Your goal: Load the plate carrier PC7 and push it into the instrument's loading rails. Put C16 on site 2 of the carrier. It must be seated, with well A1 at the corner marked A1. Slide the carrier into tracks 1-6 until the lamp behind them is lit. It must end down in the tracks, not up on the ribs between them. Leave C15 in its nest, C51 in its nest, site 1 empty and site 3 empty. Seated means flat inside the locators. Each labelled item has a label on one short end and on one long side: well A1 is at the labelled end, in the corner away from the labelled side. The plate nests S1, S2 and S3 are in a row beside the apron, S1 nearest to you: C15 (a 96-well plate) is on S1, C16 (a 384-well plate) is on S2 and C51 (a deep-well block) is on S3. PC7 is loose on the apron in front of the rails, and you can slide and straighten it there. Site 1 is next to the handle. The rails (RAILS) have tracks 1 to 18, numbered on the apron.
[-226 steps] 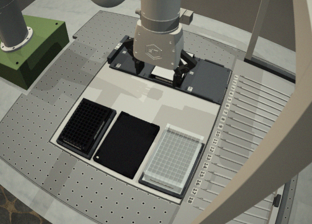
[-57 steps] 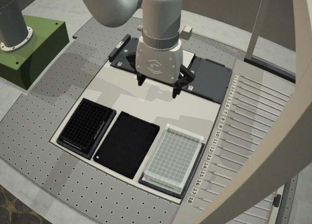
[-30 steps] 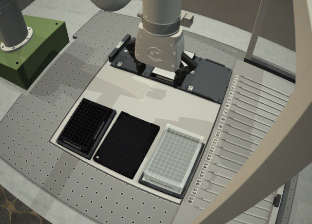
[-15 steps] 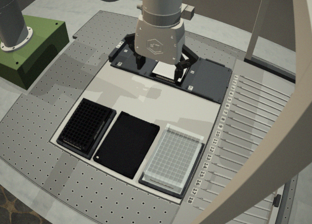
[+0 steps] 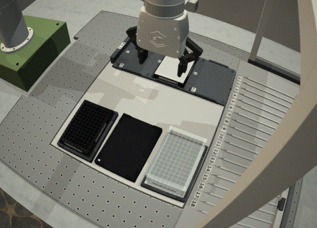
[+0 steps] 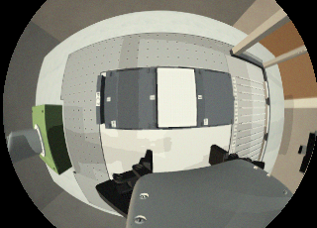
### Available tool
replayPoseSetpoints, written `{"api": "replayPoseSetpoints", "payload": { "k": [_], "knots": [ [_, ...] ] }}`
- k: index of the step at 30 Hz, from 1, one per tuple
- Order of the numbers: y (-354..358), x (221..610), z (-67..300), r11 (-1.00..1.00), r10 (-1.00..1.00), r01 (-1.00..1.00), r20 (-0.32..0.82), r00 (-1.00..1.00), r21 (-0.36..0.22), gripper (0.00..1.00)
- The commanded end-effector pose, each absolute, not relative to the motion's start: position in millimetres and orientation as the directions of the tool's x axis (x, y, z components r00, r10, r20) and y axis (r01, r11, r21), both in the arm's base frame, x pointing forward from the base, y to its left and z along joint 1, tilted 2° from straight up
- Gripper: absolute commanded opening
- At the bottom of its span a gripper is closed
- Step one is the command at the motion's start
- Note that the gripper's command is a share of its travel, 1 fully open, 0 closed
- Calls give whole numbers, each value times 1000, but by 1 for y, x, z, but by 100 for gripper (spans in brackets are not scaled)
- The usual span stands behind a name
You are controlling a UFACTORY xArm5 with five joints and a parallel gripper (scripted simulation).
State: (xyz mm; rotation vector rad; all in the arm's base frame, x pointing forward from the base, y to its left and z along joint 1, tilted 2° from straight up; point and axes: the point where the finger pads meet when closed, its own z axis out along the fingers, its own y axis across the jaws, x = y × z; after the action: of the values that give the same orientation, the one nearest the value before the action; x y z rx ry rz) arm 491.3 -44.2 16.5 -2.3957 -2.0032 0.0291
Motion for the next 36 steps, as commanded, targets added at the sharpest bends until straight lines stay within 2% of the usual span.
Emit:
{"api": "replayPoseSetpoints", "payload": {
  "k": [1, 12, 20, 36],
  "knots": [
    [-44, 493, 24, -177, 984, 984, -2, 177, -22, 100],
    [-45, 494, 42, -177, 984, 984, -2, 177, -22, 100],
    [-45, 494, 42, -177, 984, 984, -2, 177, -22, 100],
    [24, 506, 42, -177, 984, 984, -5, 177, -20, 100]
  ]
}}
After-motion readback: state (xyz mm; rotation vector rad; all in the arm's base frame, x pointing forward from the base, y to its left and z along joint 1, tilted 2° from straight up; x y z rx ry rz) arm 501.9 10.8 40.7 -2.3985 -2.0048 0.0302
